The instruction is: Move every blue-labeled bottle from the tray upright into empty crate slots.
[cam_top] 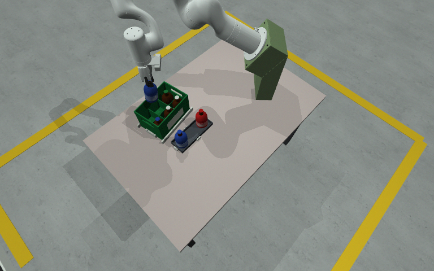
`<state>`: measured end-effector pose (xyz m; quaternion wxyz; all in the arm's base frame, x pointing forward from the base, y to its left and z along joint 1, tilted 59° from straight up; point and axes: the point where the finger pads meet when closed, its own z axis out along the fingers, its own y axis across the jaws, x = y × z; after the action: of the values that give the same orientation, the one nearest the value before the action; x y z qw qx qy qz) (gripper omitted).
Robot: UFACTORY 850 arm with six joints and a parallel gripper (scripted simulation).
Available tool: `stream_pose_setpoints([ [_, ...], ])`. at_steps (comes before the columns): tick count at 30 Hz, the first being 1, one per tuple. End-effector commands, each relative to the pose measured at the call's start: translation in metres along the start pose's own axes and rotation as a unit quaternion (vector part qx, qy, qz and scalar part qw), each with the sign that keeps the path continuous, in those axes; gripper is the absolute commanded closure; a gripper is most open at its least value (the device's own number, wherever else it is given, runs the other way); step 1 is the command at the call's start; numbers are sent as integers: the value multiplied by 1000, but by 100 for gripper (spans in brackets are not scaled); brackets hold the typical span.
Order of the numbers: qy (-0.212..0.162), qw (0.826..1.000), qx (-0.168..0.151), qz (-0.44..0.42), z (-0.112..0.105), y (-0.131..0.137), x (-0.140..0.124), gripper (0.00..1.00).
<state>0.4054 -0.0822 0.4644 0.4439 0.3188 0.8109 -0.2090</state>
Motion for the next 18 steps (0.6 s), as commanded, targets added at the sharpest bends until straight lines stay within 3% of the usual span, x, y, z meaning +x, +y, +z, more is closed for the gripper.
stream_pose_setpoints([
  [1,0,1000,0,0,0,0,-1,100],
  [18,0,1000,0,0,3,0,-1,100],
])
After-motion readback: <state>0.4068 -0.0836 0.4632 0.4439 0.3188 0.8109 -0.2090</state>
